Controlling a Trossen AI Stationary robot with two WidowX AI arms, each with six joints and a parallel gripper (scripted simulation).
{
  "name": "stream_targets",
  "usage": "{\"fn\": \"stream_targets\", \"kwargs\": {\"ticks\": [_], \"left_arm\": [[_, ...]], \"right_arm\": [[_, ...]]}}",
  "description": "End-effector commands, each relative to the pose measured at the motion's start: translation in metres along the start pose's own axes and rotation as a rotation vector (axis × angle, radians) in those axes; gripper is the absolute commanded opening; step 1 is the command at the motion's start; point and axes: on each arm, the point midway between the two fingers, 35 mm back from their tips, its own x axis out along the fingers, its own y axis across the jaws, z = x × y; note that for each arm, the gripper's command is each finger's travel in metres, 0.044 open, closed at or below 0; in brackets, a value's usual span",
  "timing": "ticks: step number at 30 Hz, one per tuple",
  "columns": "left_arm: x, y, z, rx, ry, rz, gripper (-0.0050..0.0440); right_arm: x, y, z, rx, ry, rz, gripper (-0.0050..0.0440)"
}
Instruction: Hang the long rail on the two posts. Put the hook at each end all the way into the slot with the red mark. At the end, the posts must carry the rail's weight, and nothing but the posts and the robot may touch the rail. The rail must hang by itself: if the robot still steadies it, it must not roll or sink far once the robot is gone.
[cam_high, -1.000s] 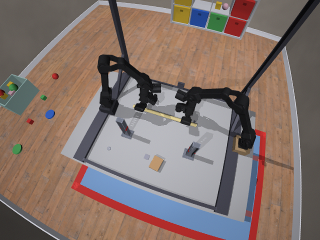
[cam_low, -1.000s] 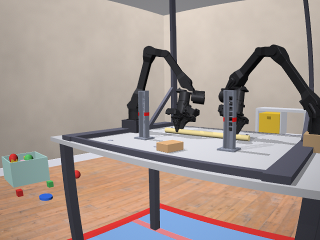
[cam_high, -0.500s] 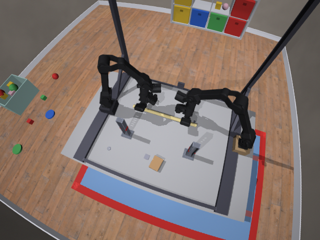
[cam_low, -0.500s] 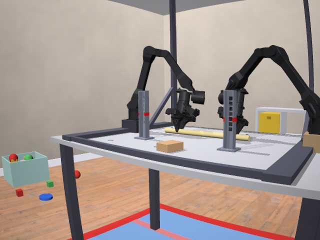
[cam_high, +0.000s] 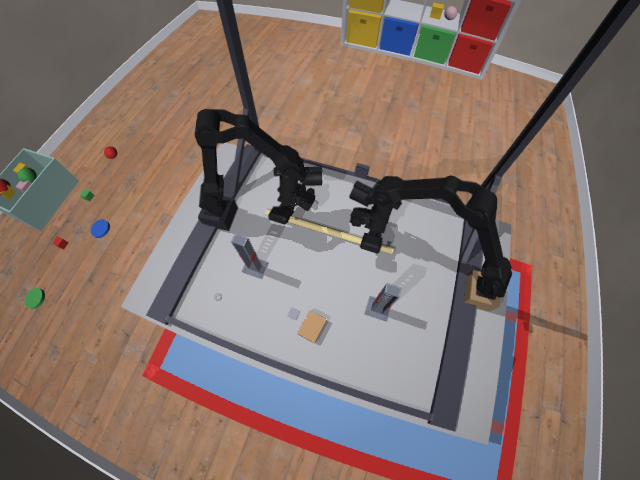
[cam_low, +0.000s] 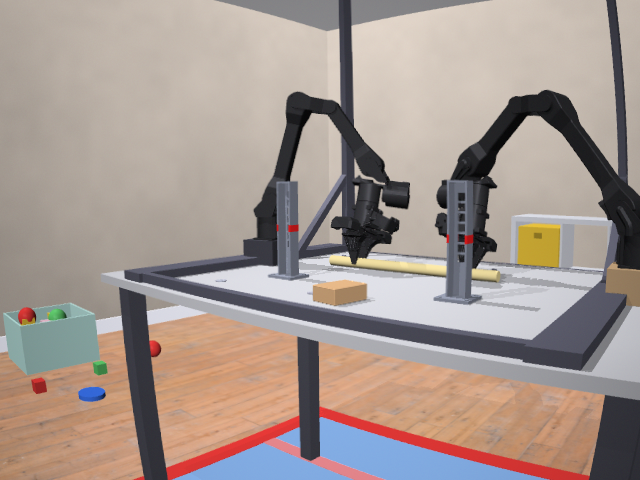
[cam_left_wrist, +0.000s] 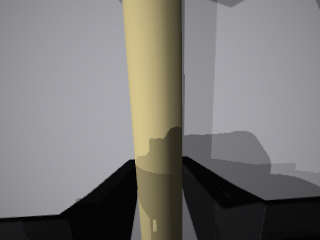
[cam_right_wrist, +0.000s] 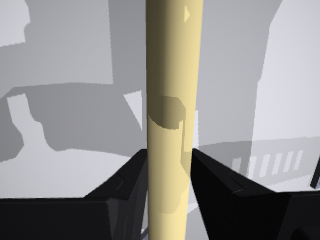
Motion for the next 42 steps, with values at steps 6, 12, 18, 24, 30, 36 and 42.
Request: {"fn": "stream_targets", "kwargs": {"ticks": [6, 12, 18, 24, 30, 36, 42], "left_arm": [[-0.008, 0.002, 0.003, -0.007, -0.02, -0.004, 0.0], [-0.017, 0.005, 0.003, -0.007, -0.02, -0.004, -0.0003], [-0.017, 0.005, 0.003, -0.007, -0.02, -0.004, -0.0005], [-0.017, 0.005, 0.003, -0.007, -0.02, -0.004, -0.0043], [-0.03, 0.009, 0.003, -0.007, -0.02, -0.004, -0.005], [-0.048, 0.014, 0.003, -0.007, -0.021, -0.004, -0.005], [-0.067, 0.02, 0.003, -0.005, -0.01, -0.024, -0.005]], "right_arm": [[-0.004, 0.0, 0.003, 0.003, -0.012, 0.006, -0.005], [-0.012, -0.003, 0.003, 0.003, -0.012, 0.006, -0.005], [-0.012, -0.003, 0.003, 0.003, -0.012, 0.006, -0.005], [-0.013, -0.003, 0.003, 0.003, -0.012, 0.006, -0.005], [-0.026, -0.007, 0.002, 0.003, -0.012, 0.007, -0.005], [-0.044, -0.013, 0.002, 0.003, -0.013, 0.007, -0.005], [-0.06, -0.018, 0.002, 0.005, -0.025, 0.027, -0.005]]}}
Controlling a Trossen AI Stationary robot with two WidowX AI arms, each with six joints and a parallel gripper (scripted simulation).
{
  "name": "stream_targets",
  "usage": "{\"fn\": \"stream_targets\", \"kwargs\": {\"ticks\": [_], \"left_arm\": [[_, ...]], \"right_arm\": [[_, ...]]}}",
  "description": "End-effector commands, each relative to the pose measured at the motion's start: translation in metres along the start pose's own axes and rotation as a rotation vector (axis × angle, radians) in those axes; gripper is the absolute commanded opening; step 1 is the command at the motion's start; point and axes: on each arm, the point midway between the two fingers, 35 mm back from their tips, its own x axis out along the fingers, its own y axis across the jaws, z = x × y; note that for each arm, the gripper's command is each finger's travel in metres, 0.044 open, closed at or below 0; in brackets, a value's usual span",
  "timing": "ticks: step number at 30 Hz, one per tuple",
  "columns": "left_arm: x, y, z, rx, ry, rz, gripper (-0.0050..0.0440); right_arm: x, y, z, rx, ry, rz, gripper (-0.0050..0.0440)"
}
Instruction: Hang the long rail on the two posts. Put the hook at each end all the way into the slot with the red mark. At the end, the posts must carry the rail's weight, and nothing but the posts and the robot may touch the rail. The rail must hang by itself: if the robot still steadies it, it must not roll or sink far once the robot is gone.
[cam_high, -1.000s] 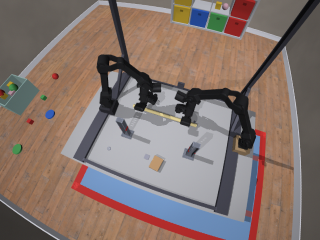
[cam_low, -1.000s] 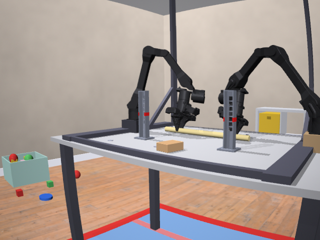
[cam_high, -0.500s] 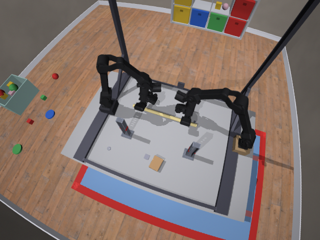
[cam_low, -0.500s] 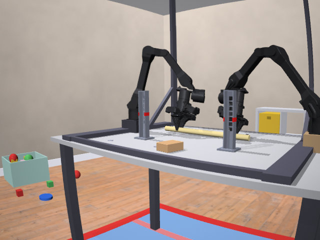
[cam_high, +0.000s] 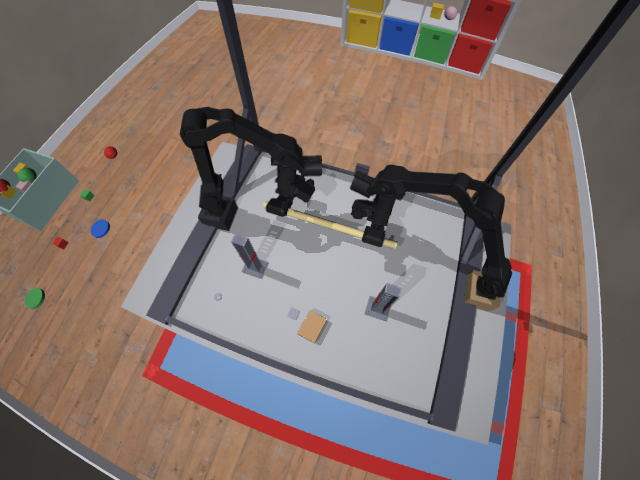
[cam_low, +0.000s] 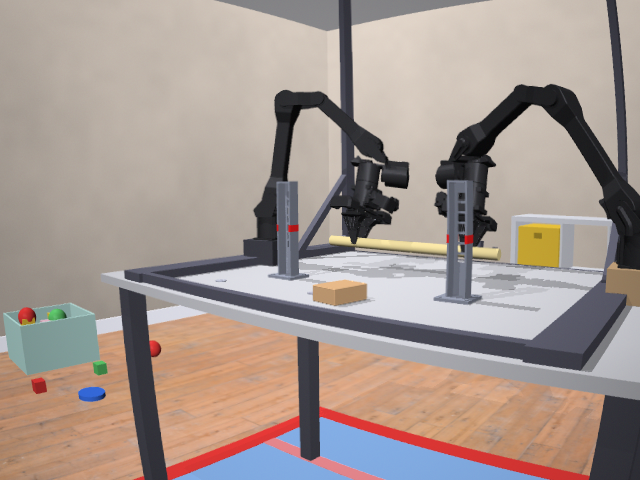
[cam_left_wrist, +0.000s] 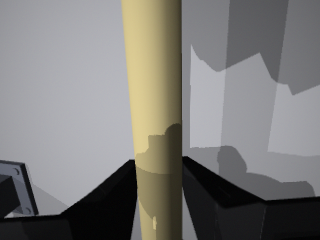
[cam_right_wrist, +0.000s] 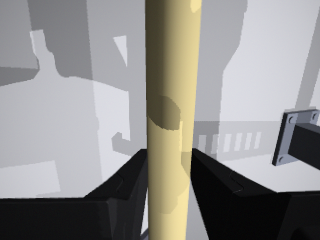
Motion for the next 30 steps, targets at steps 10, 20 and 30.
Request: {"fn": "stream_targets", "kwargs": {"ticks": [10, 20, 30], "left_arm": [[-0.0248, 0.0069, 0.0025, -0.005, -0.02, -0.026, -0.005], [-0.0248, 0.0076, 0.0024, -0.005, -0.02, -0.052, -0.005], [-0.024, 0.0133, 0.0024, 0.001, -0.021, -0.247, -0.005]], "right_arm": [[-0.014, -0.0035, 0.0012, 0.004, -0.021, 0.026, -0.005], [-0.0141, -0.0043, 0.0013, 0.004, -0.021, 0.053, -0.005], [-0.0134, -0.01, 0.0015, 0.006, -0.019, 0.247, -0.005]]}}
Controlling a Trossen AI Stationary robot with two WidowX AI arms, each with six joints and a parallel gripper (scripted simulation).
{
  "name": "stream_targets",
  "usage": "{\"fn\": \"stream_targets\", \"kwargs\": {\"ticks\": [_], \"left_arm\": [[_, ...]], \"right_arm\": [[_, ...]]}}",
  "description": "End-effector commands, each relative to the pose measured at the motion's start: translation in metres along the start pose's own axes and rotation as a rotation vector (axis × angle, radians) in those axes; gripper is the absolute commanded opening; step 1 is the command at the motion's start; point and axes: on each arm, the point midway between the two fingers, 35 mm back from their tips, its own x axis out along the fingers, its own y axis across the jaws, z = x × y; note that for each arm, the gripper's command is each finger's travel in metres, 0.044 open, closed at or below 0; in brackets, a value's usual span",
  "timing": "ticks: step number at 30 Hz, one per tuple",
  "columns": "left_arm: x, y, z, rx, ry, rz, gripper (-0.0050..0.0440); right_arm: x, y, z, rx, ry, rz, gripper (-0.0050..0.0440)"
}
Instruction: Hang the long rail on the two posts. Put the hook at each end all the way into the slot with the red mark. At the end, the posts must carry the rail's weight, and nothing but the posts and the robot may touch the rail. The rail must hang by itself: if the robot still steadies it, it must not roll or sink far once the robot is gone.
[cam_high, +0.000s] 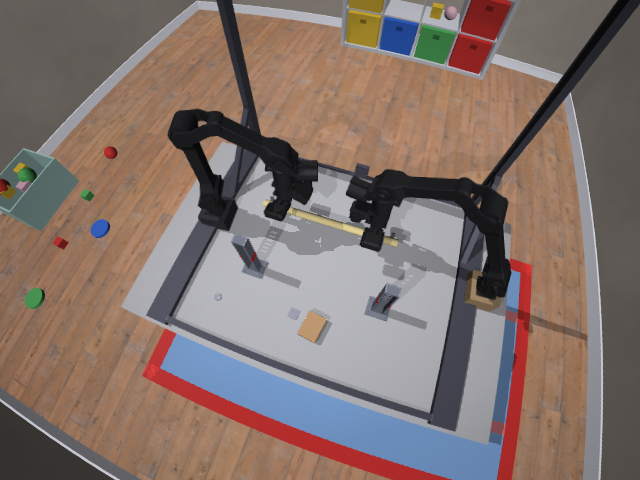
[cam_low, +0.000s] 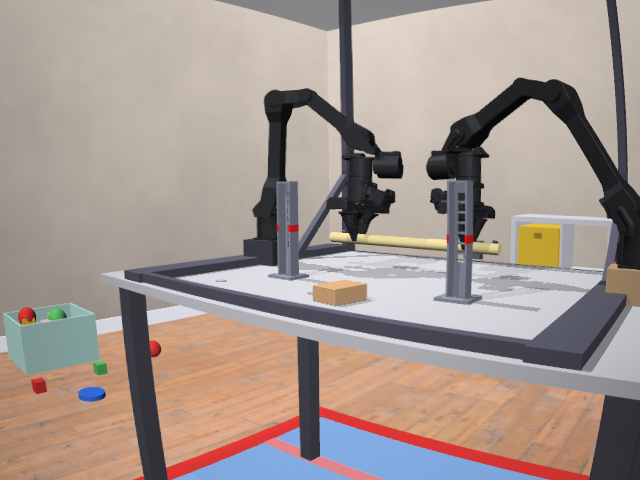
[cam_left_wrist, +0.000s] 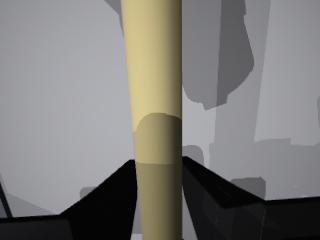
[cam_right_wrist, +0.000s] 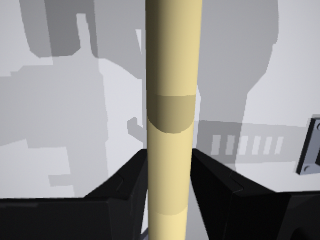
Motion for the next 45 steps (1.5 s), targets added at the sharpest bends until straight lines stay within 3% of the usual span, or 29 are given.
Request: {"fn": "stream_targets", "kwargs": {"ticks": [1, 10, 22, 45], "left_arm": [[-0.015, 0.005, 0.002, 0.0, -0.038, -0.084, -0.005], [-0.014, 0.011, 0.002, 0.008, -0.039, -0.298, -0.005], [-0.012, 0.016, 0.002, 0.014, -0.04, -0.473, -0.005], [-0.001, 0.015, 0.002, 0.014, -0.04, -0.473, -0.005]], "right_arm": [[-0.005, -0.004, 0.001, 0.002, -0.021, 0.084, -0.005], [-0.004, -0.01, 0.002, 0.003, -0.019, 0.299, -0.005], [-0.003, -0.015, 0.002, 0.004, -0.019, 0.473, -0.005], [0.008, -0.014, 0.002, 0.004, -0.019, 0.473, -0.005]]}}
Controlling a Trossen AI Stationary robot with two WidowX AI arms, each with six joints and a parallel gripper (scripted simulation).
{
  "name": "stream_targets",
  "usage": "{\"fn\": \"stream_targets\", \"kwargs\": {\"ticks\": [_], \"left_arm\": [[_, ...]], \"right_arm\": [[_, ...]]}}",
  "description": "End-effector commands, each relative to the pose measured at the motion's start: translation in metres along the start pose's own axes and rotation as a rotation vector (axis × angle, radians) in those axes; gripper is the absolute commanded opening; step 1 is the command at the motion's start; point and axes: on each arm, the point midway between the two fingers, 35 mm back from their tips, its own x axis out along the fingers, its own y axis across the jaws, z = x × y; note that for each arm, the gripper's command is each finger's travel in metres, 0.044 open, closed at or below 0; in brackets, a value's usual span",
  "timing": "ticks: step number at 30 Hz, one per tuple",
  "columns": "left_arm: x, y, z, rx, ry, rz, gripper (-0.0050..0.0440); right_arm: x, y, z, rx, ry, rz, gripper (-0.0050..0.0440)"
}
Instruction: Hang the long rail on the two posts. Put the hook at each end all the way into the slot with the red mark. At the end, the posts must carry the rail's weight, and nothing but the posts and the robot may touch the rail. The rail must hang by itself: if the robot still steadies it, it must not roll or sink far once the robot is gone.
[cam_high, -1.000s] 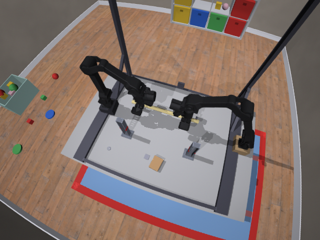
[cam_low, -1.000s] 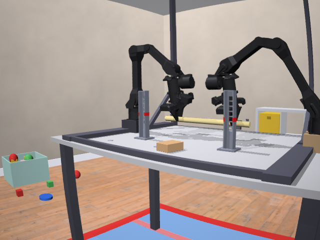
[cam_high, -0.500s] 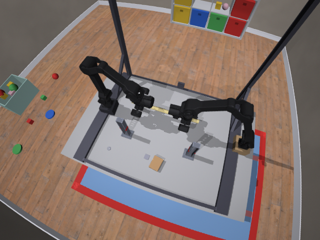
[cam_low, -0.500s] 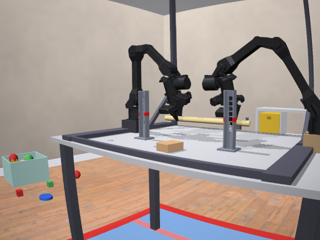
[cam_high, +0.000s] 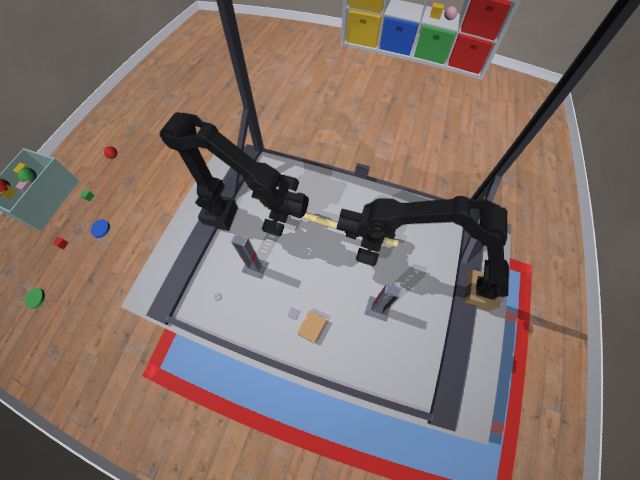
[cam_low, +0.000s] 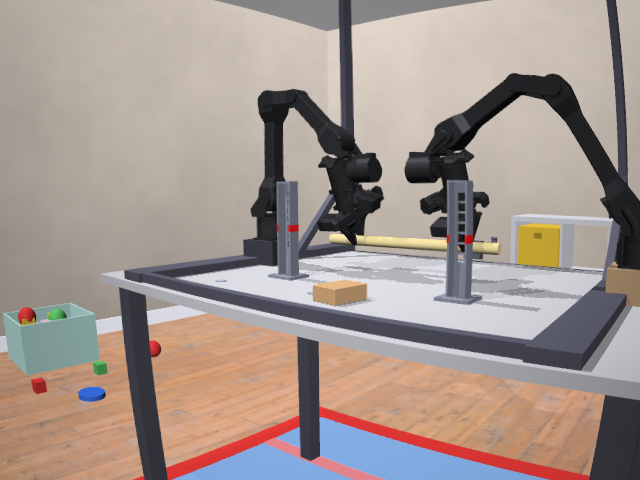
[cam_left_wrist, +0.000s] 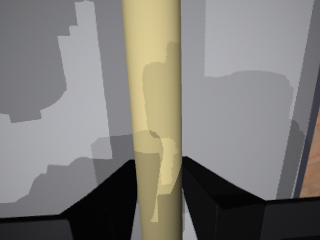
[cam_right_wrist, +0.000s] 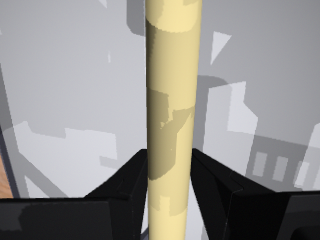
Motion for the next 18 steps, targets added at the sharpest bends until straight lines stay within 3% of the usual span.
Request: {"fn": "stream_targets", "kwargs": {"ticks": [1, 11, 18], "left_arm": [[-0.004, -0.002, 0.003, 0.012, -0.023, -0.005, -0.005], [0.03, 0.011, 0.005, 0.012, -0.023, -0.005, -0.005], [0.044, 0.017, 0.005, 0.012, -0.023, -0.005, -0.005]], "right_arm": [[0.001, -0.001, 0.001, -0.004, -0.01, 0.005, -0.005], [0.043, -0.017, 0.0, -0.004, -0.009, 0.005, -0.005], [0.052, -0.02, 0.0, -0.003, -0.009, 0.005, -0.005]]}}
